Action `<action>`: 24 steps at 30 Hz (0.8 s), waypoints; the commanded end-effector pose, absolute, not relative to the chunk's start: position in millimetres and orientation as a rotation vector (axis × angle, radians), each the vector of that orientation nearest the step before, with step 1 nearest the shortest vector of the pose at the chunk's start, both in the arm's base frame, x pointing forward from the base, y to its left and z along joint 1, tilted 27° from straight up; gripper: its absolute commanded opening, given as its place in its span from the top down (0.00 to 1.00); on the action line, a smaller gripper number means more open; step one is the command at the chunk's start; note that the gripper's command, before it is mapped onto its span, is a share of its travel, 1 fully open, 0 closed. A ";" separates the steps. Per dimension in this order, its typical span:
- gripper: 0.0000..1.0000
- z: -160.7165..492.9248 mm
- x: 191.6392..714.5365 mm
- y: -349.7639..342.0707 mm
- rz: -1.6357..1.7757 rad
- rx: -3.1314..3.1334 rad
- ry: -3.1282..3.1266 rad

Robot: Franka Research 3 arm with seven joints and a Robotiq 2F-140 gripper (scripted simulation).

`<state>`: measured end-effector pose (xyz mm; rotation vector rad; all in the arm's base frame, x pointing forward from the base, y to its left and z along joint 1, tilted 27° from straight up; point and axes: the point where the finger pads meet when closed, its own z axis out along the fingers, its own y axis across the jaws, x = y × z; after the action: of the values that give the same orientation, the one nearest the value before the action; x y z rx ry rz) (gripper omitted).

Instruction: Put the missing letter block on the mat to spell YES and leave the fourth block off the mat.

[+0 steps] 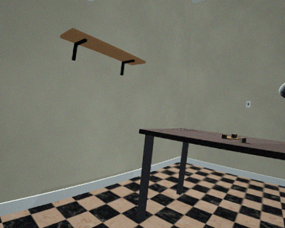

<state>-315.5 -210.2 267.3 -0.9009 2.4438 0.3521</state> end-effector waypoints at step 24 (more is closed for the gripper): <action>0.00 273.3 -311.3 -220.8 0.353 -0.926 2.455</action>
<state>-314.6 -212.4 268.9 -0.9086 2.4456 0.3524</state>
